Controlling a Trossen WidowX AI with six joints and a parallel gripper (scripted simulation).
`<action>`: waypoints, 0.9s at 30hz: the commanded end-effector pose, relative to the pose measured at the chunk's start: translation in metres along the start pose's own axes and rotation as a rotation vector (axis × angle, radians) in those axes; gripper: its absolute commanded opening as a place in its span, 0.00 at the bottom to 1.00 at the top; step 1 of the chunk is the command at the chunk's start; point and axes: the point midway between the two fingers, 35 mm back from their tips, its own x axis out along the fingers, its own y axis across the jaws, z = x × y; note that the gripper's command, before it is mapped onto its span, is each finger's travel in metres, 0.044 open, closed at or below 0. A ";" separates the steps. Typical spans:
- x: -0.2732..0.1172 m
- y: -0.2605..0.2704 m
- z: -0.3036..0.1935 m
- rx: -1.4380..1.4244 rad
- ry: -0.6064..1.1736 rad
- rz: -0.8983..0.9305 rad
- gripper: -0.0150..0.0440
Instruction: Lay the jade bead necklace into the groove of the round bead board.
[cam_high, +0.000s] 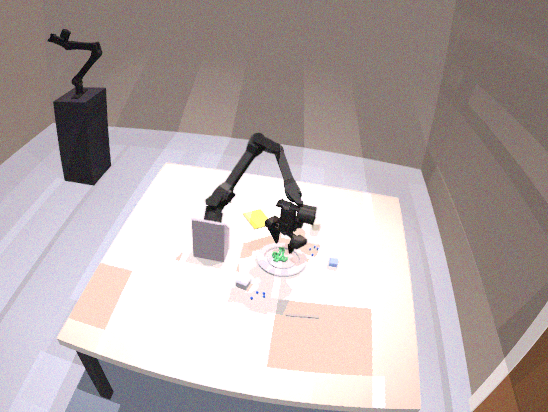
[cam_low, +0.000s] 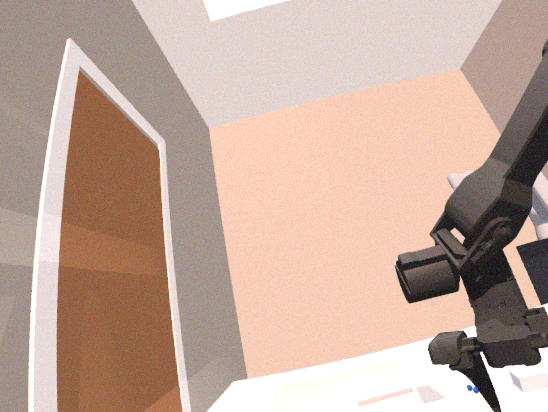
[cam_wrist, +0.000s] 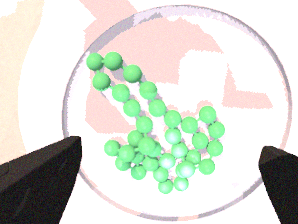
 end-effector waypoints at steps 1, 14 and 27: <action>0.000 -0.002 0.001 -0.042 0.003 -0.002 0.90; 0.011 -0.004 0.004 -0.049 -0.004 -0.010 0.90; 0.031 -0.003 0.002 -0.044 0.000 -0.004 0.90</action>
